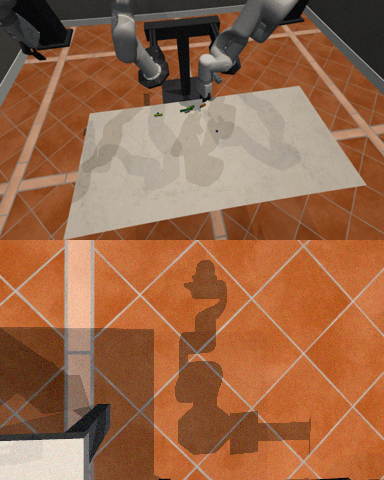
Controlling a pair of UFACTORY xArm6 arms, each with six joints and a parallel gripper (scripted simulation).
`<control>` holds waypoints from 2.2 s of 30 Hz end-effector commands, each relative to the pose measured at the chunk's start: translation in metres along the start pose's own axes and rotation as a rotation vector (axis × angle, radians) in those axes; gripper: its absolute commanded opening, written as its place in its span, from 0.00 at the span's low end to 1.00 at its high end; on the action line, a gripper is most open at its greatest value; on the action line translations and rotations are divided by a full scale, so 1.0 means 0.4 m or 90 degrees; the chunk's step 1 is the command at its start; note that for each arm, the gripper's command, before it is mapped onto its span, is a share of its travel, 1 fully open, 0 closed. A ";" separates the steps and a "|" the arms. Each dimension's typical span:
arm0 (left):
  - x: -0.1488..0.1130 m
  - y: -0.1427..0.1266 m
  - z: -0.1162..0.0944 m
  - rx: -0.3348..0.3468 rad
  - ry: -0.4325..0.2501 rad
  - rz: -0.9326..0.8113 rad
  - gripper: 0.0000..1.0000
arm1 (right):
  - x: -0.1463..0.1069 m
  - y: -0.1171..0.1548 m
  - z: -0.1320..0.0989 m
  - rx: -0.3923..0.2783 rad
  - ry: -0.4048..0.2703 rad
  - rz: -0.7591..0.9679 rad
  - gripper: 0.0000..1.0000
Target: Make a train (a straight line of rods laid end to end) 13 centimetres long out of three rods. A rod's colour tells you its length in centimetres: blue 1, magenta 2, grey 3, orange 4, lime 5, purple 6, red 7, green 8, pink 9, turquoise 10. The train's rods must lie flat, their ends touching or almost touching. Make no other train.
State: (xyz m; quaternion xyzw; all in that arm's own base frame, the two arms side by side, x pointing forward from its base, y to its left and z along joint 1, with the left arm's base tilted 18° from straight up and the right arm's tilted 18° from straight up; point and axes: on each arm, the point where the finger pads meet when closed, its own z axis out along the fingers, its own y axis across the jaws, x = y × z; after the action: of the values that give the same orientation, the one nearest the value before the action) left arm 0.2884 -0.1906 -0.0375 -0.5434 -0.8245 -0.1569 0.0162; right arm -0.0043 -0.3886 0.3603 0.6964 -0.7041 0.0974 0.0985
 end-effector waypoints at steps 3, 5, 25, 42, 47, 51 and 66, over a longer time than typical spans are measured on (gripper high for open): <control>-0.003 0.002 -0.003 -0.001 -0.002 0.000 0.26 | 0.002 0.000 -0.003 0.000 0.002 0.000 1.00; -0.003 0.002 -0.003 -0.001 -0.002 0.000 0.26 | 0.002 0.000 -0.003 0.000 0.002 0.000 1.00; -0.003 0.002 0.021 -0.001 -0.002 0.000 0.26 | 0.002 0.000 -0.003 0.000 0.002 0.000 1.00; -0.003 0.001 0.078 -0.001 -0.002 0.000 0.26 | 0.002 0.000 -0.003 0.000 0.002 0.000 1.00; -0.003 0.001 0.097 -0.001 -0.002 0.000 0.26 | 0.002 0.000 -0.003 0.000 0.002 0.000 1.00; -0.003 0.001 0.109 -0.001 -0.002 0.000 0.26 | 0.002 0.000 -0.003 0.000 0.002 0.000 1.00; -0.003 0.001 0.129 -0.001 -0.002 0.000 0.26 | 0.002 0.000 -0.003 0.000 0.002 0.000 1.00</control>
State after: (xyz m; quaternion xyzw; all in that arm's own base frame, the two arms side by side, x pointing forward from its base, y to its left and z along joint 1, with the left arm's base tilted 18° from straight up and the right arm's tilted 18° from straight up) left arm 0.2955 -0.1764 -0.0867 -0.5434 -0.8245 -0.1571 0.0162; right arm -0.0043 -0.3886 0.3603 0.6964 -0.7041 0.0974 0.0985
